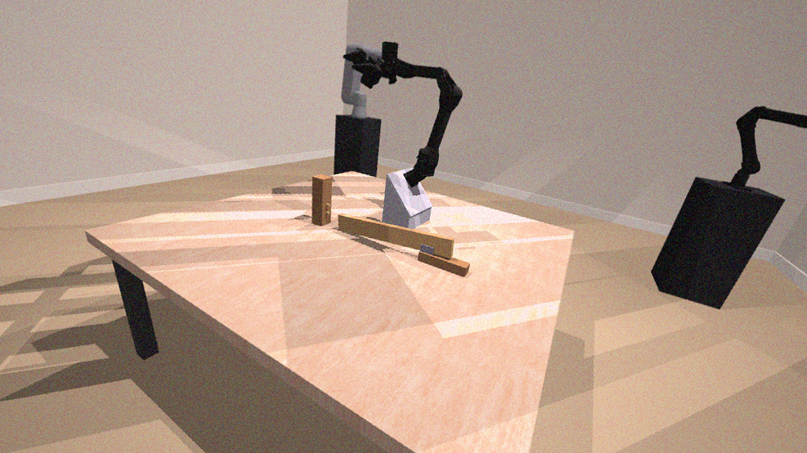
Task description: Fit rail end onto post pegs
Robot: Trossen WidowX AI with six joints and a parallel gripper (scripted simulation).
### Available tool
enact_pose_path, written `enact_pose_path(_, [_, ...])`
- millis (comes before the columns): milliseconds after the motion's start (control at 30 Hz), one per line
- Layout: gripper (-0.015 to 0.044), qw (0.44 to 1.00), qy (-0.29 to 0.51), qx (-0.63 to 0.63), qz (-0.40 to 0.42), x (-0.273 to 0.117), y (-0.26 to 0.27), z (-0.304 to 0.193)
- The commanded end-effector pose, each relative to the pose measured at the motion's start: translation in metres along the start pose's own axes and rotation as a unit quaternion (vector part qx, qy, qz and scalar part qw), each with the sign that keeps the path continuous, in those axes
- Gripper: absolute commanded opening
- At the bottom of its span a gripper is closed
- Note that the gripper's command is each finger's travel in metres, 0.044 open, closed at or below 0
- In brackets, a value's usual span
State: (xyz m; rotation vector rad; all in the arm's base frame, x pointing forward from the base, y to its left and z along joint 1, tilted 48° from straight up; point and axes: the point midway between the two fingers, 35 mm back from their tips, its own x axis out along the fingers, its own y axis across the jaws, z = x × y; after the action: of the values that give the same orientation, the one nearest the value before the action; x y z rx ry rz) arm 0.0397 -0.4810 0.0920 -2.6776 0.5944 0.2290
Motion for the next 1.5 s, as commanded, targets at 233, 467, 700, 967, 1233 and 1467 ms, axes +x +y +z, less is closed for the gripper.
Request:
enact_pose_path(233, [0.0440, 0.953, -0.046, -0.286, -0.093, 0.077, -0.063, 0.025])
enact_pose_path(467, [0.0440, 0.816, -0.042, -0.539, -0.205, 0.133, -0.135, 0.059])
enact_pose_path(700, [0.0440, 0.654, 0.001, -0.698, -0.291, 0.161, -0.195, 0.089])
enact_pose_path(967, [0.0440, 0.417, 0.093, -0.822, -0.375, 0.178, -0.264, 0.129])
enact_pose_path(1233, [0.0440, 0.156, 0.224, -0.864, -0.424, 0.178, -0.330, 0.170])
enact_pose_path(1467, [0.0440, -0.073, 0.359, -0.827, -0.425, 0.164, -0.383, 0.207])
